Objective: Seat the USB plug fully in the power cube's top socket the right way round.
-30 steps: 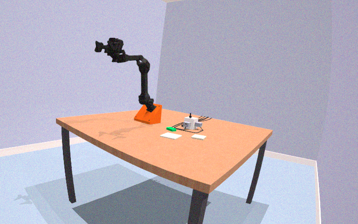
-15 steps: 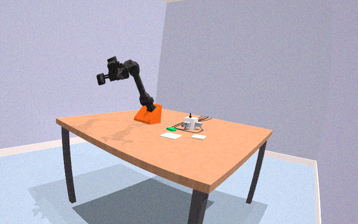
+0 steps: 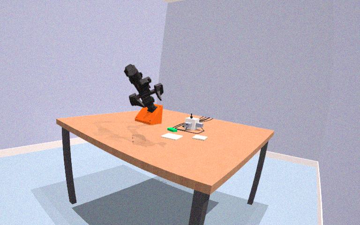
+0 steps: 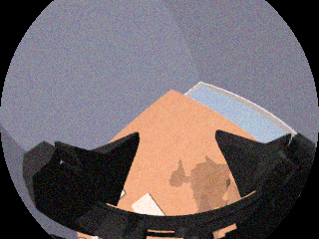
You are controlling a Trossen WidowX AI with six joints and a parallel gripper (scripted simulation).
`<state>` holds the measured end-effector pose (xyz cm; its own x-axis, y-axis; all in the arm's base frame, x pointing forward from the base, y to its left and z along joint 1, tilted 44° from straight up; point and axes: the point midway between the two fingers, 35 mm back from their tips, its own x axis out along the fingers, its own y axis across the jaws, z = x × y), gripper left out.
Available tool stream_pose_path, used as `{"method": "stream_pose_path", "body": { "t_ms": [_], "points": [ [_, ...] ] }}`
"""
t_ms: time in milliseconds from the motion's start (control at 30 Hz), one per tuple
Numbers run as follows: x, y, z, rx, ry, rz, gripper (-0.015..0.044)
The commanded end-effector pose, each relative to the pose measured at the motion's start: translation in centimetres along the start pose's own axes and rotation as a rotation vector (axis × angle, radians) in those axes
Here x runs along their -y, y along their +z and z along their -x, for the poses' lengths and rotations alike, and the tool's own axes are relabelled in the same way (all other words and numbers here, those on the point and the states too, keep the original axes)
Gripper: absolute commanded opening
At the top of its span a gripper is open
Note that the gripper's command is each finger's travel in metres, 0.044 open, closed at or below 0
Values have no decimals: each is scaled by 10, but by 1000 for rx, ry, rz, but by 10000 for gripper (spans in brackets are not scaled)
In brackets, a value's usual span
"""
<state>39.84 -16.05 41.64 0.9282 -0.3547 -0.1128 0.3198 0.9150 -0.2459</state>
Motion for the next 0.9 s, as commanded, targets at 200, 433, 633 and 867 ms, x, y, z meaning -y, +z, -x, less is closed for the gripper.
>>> {"method": "stream_pose_path", "body": {
  "t_ms": [200,433,633,867],
  "points": [
    [-138,-100,-35,-347,275,238,440],
    [-226,-174,-16,-570,480,454,440],
    [-288,-239,21,-759,642,818,440],
    [-340,-311,94,-934,856,1435,440]
  ]
}}
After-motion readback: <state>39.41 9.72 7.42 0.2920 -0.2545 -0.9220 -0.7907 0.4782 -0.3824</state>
